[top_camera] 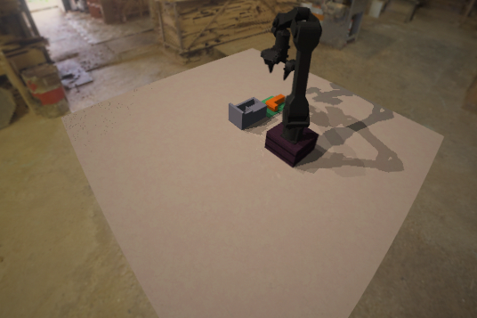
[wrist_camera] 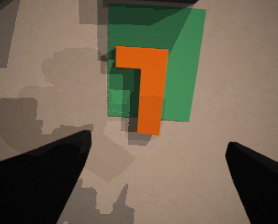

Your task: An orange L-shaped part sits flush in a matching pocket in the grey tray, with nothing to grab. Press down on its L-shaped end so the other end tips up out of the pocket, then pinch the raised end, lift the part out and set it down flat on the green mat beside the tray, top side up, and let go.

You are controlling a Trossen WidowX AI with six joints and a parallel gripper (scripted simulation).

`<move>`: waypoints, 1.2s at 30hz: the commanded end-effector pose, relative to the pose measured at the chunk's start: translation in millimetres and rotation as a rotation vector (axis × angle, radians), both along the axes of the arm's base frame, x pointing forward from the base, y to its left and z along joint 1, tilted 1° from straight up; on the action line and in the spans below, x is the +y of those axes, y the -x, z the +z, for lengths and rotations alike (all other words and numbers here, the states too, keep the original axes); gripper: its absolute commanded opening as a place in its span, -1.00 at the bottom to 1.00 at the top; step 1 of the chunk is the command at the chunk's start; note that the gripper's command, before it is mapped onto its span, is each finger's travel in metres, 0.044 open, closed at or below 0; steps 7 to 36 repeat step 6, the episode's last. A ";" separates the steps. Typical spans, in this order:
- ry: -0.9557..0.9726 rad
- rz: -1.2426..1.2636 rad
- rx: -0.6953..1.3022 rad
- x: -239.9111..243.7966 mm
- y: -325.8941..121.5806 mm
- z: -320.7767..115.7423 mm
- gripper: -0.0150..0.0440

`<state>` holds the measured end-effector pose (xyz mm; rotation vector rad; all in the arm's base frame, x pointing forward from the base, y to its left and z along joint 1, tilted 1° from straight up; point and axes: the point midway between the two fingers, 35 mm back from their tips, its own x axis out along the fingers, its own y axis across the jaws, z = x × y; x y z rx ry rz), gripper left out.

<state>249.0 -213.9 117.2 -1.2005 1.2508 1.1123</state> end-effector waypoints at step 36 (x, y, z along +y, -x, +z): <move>0.001 0.000 -0.002 -0.2 -0.2 0.0 0.86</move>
